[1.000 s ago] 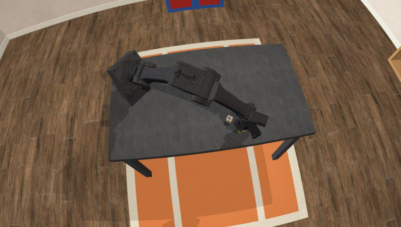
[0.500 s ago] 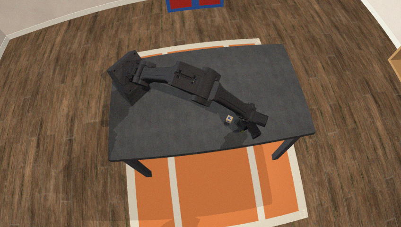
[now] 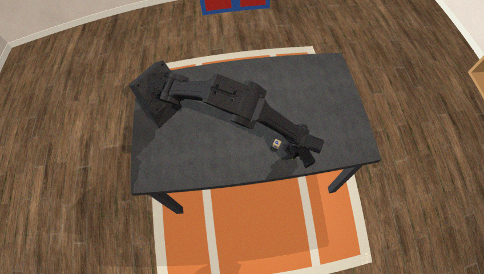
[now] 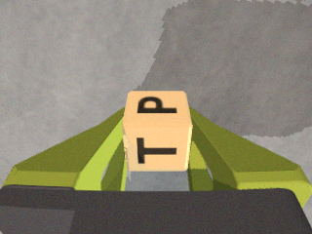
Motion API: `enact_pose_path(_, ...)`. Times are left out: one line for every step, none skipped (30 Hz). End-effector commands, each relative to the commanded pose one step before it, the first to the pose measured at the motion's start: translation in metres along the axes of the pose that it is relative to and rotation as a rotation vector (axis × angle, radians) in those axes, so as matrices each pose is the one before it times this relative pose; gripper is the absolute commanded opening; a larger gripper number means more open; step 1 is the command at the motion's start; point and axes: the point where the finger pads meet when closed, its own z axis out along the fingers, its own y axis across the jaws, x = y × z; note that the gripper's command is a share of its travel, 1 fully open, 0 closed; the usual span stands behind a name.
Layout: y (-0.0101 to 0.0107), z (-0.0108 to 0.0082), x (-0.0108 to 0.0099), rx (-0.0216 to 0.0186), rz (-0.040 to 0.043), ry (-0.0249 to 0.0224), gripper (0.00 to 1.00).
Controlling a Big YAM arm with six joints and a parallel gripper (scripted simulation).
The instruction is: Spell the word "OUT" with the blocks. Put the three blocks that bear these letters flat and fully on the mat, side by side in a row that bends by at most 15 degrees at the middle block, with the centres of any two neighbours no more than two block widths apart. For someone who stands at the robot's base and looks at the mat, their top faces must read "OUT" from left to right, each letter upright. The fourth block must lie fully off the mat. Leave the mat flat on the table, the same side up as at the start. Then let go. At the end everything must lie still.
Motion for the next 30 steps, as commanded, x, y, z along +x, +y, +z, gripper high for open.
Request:
enact_pose_path(0.00844, 0.00208, -0.01280, -0.01683, 0.00040, -0.02430, 0.25)
enact_pose_path(0.00000, 0.00000, 0.00000, 0.00000, 0.00000, 0.00000, 0.25)
enact_pose_path(0.00000, 0.00000, 0.00000, 0.00000, 0.00000, 0.00000, 0.25)
enact_pose_path(0.00000, 0.00000, 0.00000, 0.00000, 0.00000, 0.00000, 0.25)
enact_pose_path(0.00000, 0.00000, 0.00000, 0.00000, 0.00000, 0.00000, 0.25)
enact_pose_path(0.00000, 0.00000, 0.00000, 0.00000, 0.00000, 0.00000, 0.25)
enact_pose_path(0.00000, 0.00000, 0.00000, 0.00000, 0.00000, 0.00000, 0.25)
enact_pose_path(0.00000, 0.00000, 0.00000, 0.00000, 0.00000, 0.00000, 0.25)
enact_pose_path(0.00000, 0.00000, 0.00000, 0.00000, 0.00000, 0.00000, 0.25)
enact_pose_path(0.00000, 0.00000, 0.00000, 0.00000, -0.00002, 0.00000, 0.25)
enact_pose_path(0.00000, 0.00000, 0.00000, 0.00000, 0.00000, 0.00000, 0.25)
enact_pose_path(0.00000, 0.00000, 0.00000, 0.00000, 0.00000, 0.00000, 0.25)
enact_pose_path(0.00000, 0.00000, 0.00000, 0.00000, 0.00000, 0.00000, 0.25)
enact_pose_path(0.00000, 0.00000, 0.00000, 0.00000, 0.00000, 0.00000, 0.25)
enact_pose_path(0.00000, 0.00000, 0.00000, 0.00000, 0.00000, 0.00000, 0.25)
enact_pose_path(0.00000, 0.00000, 0.00000, 0.00000, 0.00000, 0.00000, 0.25)
enact_pose_path(0.00000, 0.00000, 0.00000, 0.00000, 0.00000, 0.00000, 0.25)
enact_pose_path(0.00000, 0.00000, 0.00000, 0.00000, 0.00000, 0.00000, 0.25)
enact_pose_path(0.00000, 0.00000, 0.00000, 0.00000, 0.00000, 0.00000, 0.25)
enact_pose_path(0.00000, 0.00000, 0.00000, 0.00000, 0.00000, 0.00000, 0.25)
enact_pose_path(0.00000, 0.00000, 0.00000, 0.00000, 0.00000, 0.00000, 0.25)
enact_pose_path(0.00000, 0.00000, 0.00000, 0.00000, 0.00000, 0.00000, 0.25)
enact_pose_path(0.00002, -0.00007, 0.00021, 0.00002, -0.00025, 0.00024, 0.25)
enact_pose_path(-0.00006, -0.00047, 0.00162, 0.00091, -0.00129, 0.00256, 0.25)
enact_pose_path(0.00000, 0.00000, 0.00000, 0.00000, 0.00000, 0.00000, 0.25)
enact_pose_path(0.00000, 0.00000, 0.00000, 0.00000, 0.00000, 0.00000, 0.25)
enact_pose_path(0.00040, -0.00541, 0.00070, -0.00144, -0.00086, 0.00184, 0.25)
enact_pose_path(0.00181, -0.01507, -0.00364, -0.00999, 0.00311, -0.00568, 0.25)
enact_pose_path(0.00043, -0.00454, 0.00823, 0.00109, -0.00519, 0.01063, 0.25)
enact_pose_path(-0.00012, -0.00369, -0.00007, 0.00044, 0.00755, -0.00036, 0.25)
